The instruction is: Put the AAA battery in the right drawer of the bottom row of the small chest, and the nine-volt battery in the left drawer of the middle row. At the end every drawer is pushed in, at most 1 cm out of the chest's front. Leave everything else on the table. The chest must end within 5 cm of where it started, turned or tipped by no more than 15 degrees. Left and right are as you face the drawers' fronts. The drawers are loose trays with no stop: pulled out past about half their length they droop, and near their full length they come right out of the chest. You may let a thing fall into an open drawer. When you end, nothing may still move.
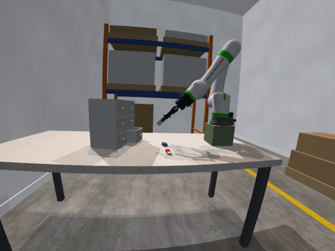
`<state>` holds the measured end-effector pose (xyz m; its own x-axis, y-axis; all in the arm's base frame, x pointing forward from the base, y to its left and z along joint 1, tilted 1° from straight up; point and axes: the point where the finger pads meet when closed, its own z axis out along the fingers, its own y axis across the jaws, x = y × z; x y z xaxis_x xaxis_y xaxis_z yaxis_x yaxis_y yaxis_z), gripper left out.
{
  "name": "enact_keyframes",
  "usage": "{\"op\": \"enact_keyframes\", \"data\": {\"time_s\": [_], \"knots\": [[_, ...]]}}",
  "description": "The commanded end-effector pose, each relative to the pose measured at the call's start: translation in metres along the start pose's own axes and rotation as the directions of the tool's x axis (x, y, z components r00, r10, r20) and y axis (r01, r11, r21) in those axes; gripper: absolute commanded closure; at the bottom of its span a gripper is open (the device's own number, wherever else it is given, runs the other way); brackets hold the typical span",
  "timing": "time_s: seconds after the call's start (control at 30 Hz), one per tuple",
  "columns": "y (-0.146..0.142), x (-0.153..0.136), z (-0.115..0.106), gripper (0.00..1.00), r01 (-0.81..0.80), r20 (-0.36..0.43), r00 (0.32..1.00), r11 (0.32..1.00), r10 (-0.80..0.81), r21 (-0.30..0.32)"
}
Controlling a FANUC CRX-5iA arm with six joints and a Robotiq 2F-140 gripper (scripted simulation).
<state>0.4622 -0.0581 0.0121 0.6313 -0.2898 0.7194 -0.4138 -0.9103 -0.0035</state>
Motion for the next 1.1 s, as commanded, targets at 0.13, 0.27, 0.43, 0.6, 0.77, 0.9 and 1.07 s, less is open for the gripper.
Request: {"op": "enact_keyframes", "data": {"time_s": [0.13,0.27,0.43,0.6,0.77,0.9,1.07], "knots": [[-0.0008,0.002,-0.0011,0.0,0.0,0.035,0.999,1.0,0.0,-0.003],[-0.0006,0.0025,-0.0017,0.0,0.0,0.056,0.998,1.0,0.0,-0.003],[-0.0029,0.0059,-0.0027,0.0,-0.001,0.073,0.997,1.0,0.001,0.001],[-0.0041,0.0078,-0.0032,0.0,-0.002,0.081,0.997,1.0,0.002,0.002],[-0.0016,0.0057,-0.0036,0.0,-0.001,0.107,0.994,1.0,0.001,-0.001],[-0.0009,0.0084,-0.0039,0.0,-0.001,0.123,0.992,1.0,0.001,-0.002],[-0.0005,0.0079,-0.0048,0.0,-0.001,0.151,0.989,1.0,0.001,-0.002]]}}
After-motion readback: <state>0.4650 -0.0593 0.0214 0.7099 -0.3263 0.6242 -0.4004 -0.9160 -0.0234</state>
